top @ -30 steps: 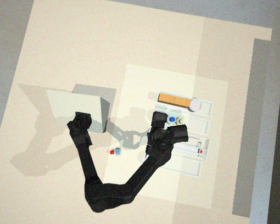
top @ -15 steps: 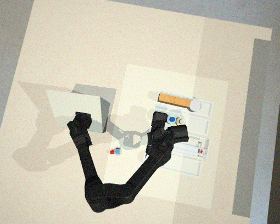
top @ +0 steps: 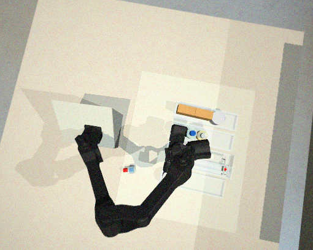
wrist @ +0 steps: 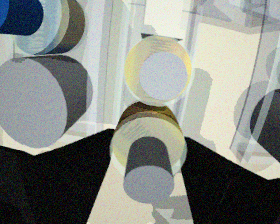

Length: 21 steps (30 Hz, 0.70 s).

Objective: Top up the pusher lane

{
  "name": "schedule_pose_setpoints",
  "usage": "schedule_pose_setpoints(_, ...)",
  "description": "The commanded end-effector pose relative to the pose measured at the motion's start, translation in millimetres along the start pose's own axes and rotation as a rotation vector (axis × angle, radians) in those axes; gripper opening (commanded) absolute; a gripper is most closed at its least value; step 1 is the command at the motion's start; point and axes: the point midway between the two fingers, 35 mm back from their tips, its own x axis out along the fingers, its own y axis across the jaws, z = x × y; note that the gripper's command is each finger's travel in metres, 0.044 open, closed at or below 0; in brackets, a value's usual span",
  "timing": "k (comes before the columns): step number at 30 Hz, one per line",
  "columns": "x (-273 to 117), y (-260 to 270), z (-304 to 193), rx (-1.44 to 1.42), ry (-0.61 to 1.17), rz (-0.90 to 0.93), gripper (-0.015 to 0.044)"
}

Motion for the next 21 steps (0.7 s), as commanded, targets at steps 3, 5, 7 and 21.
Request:
schedule_pose_setpoints(3, -1.3, -1.3, 5.6, 0.011, -0.019, -0.006, 0.0000)
schedule_pose_setpoints(5, -1.3, -1.3, 5.6, 0.011, -0.019, -0.006, 0.0000)
schedule_pose_setpoints(7, -1.3, -1.3, 5.6, 0.011, -0.019, -0.006, 0.0000)
schedule_pose_setpoints(21, -1.4, -1.3, 7.3, 0.011, -0.019, -0.006, 0.0000)
